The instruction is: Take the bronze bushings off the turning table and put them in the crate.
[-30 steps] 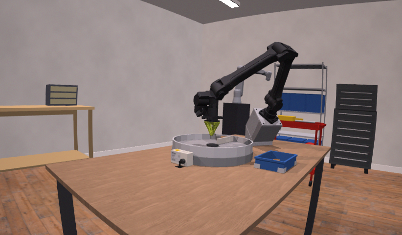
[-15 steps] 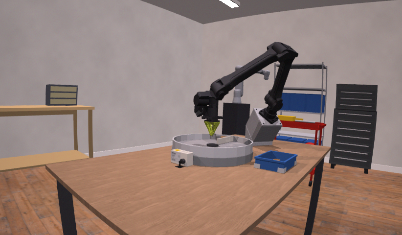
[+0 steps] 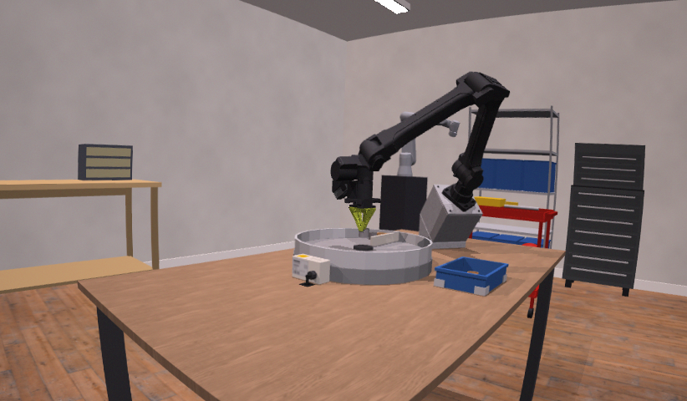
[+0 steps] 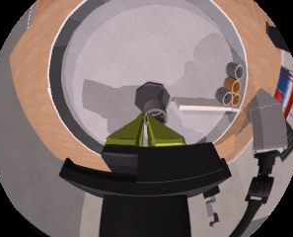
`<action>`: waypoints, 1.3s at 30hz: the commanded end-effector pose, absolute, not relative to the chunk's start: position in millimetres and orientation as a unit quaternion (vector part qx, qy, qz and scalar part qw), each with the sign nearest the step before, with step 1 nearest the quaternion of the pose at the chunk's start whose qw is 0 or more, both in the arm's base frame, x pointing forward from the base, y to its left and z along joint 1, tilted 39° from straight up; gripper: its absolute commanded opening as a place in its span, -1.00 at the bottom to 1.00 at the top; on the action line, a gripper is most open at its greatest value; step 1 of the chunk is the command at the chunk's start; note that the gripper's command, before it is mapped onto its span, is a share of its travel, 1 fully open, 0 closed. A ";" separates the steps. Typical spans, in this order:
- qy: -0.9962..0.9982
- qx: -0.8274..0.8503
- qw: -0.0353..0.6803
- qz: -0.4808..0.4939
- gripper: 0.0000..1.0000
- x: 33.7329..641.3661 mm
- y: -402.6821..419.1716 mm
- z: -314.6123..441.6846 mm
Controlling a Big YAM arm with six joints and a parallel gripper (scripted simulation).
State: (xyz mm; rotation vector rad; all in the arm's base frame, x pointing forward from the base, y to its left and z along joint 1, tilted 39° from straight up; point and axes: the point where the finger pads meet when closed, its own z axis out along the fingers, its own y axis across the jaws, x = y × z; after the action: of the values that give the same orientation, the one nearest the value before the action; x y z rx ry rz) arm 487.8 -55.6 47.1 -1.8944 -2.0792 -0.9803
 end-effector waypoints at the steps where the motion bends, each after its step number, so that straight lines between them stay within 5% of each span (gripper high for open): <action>1: -0.699 -0.627 0.048 -0.340 -1.00 507.3 -63.4 78.2; 39: -0.696 -0.634 0.069 -0.332 -1.00 503.5 -47.6 40.4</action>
State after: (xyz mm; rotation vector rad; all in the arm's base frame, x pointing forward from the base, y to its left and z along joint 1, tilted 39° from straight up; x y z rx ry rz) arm 497.9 -44.1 35.9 -1.8959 -2.0889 -0.9892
